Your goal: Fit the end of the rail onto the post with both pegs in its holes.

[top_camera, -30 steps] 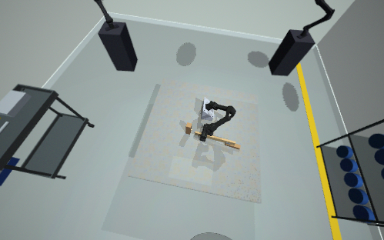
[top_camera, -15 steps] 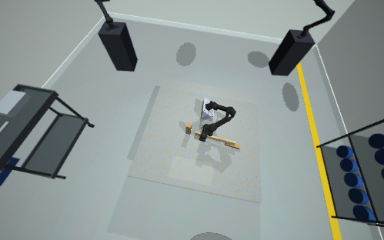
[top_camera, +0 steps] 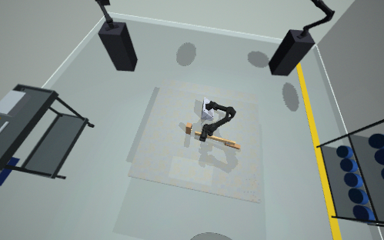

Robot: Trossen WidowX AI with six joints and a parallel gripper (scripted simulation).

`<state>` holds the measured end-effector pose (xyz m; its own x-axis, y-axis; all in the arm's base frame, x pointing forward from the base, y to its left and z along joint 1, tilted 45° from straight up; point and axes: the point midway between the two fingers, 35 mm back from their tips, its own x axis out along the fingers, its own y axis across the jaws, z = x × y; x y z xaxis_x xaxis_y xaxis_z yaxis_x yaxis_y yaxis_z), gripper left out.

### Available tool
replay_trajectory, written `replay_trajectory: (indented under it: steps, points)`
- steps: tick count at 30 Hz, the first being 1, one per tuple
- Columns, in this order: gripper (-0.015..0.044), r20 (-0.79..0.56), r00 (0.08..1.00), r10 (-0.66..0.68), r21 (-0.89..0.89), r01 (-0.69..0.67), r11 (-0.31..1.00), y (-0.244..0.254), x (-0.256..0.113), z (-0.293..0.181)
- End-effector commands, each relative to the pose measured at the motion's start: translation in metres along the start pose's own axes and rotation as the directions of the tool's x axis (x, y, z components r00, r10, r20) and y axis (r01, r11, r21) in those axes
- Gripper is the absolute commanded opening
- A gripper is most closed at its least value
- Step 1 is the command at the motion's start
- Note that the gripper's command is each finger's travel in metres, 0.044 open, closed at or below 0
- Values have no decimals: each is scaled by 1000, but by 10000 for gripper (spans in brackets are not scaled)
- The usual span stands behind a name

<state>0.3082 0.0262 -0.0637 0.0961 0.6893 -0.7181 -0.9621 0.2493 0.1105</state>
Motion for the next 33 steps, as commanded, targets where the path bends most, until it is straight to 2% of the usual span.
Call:
replay_trajectory:
  steps: [1,33]
  points:
    - [0,5,1000,-1,2,1,1000,0,0,1]
    - [0,5,1000,-1,2,1,1000,-3,-11,0]
